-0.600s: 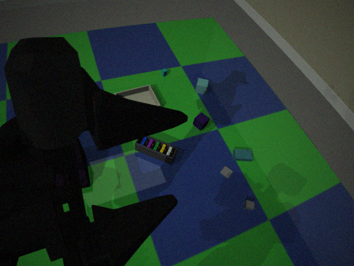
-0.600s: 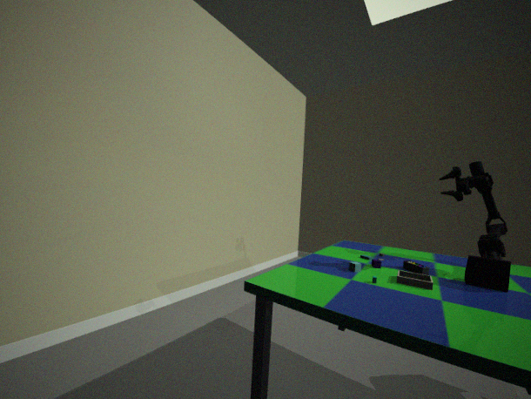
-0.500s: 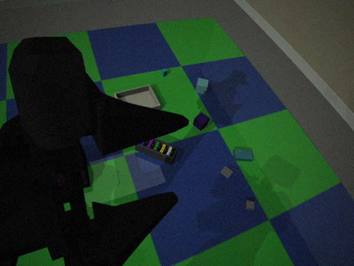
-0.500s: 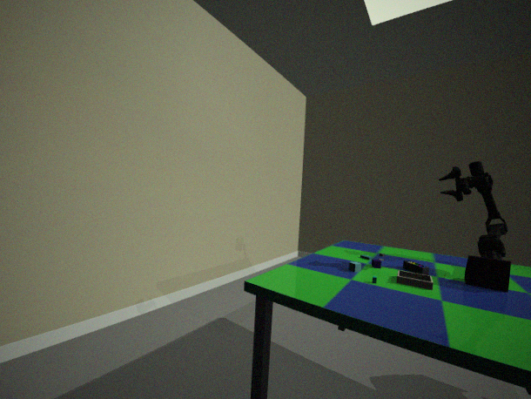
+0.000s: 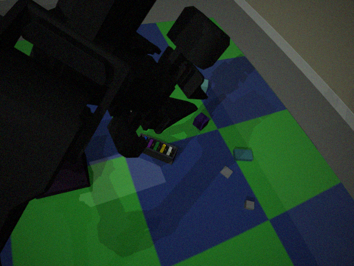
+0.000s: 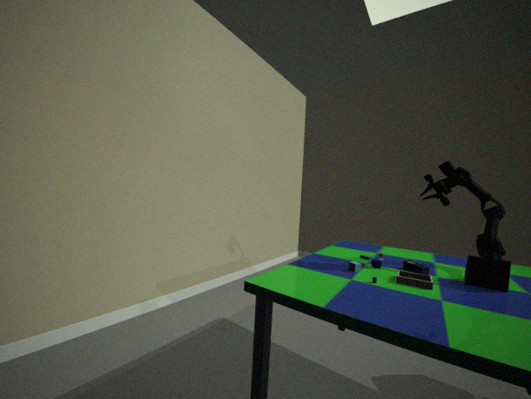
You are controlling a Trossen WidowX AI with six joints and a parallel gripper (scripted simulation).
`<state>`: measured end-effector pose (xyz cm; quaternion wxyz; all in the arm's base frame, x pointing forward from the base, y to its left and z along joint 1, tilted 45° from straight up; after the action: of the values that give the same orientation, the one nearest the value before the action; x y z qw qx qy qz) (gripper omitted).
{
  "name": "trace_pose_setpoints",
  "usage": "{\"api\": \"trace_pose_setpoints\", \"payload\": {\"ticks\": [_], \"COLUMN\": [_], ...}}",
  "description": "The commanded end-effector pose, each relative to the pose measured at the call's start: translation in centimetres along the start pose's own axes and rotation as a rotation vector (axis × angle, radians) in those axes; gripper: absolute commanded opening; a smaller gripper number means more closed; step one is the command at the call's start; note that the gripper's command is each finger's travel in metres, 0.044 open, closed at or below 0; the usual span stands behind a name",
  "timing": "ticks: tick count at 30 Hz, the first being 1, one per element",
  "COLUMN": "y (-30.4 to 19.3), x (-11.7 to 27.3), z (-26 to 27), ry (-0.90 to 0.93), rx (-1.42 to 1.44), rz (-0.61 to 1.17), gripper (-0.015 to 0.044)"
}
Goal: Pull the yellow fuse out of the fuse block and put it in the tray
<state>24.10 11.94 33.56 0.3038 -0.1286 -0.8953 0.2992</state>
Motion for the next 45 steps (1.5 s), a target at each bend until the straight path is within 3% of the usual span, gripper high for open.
{"api": "trace_pose_setpoints", "payload": {"ticks": [1,10,21,45], "y": [2.9,5.7,9.1,8.4], "x": [-6.0,-14.3,-22.3,-23.3], "z": [1.8,7.4,16.9,18.1], "ry": [0.194,0.491,0.820,0.831], "rx": [-0.186,-0.485,-0.810,-0.822], "rz": [0.052,0.213,0.530,0.546], "gripper": [0.0074,0.0074,0.0074,0.0074]}}
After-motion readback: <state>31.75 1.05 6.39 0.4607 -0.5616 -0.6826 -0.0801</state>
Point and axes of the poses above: the point midway between the two fingers, 35 mm back from their tips, its own x axis back along the fingers, its own z axis across the jaws, y = z × x, the point moved 6 cm from there along x, back along the fingers, and after that the axes turned 12 degrees about -x, right-handed, at the moved point
